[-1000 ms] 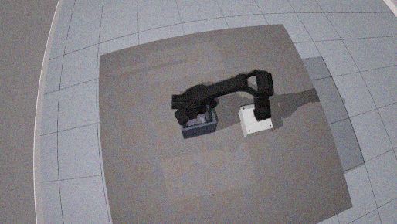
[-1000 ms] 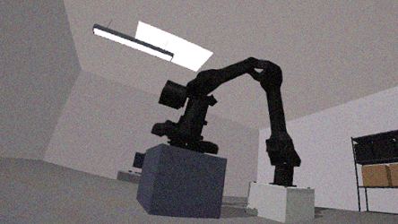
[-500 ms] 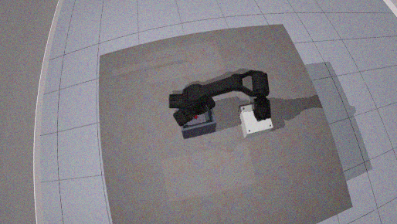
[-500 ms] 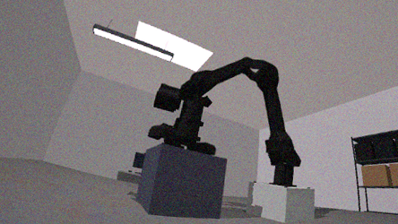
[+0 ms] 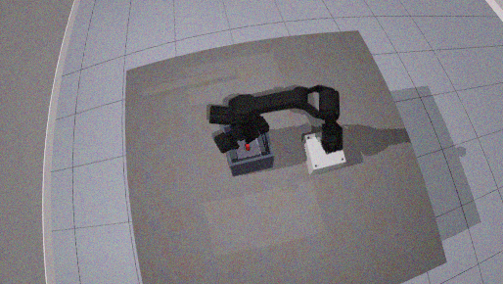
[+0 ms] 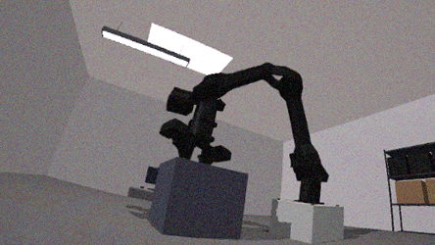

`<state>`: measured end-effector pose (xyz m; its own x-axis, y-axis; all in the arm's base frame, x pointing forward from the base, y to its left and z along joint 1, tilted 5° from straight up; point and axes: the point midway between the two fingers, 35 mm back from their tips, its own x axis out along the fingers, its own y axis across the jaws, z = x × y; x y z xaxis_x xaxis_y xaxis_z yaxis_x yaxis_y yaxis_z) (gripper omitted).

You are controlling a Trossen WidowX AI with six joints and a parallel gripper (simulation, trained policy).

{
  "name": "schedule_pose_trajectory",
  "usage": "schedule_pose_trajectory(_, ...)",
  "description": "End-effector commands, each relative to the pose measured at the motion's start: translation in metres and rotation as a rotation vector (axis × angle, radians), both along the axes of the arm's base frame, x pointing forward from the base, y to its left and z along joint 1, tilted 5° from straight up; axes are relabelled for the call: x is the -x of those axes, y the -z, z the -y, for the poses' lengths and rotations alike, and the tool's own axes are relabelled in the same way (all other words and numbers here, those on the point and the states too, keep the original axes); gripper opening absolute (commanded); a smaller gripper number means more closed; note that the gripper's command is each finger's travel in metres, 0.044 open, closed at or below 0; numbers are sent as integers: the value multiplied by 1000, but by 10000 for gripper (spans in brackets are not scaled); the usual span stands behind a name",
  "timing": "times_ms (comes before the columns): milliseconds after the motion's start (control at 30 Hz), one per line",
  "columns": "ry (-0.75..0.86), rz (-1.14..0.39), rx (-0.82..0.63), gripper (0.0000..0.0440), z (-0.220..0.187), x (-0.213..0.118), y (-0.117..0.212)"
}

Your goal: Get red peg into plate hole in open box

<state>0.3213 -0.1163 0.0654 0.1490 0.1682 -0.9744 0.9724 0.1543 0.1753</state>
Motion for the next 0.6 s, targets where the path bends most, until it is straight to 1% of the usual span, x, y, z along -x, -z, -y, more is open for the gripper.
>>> schedule_pose_trajectory(0,2,33,-23,200,4,-5,-10)
schedule_pose_trajectory(267,8,109,-49,216,15,-14,-33)
schedule_pose_trajectory(567,-2,224,-55,221,31,-29,-69)
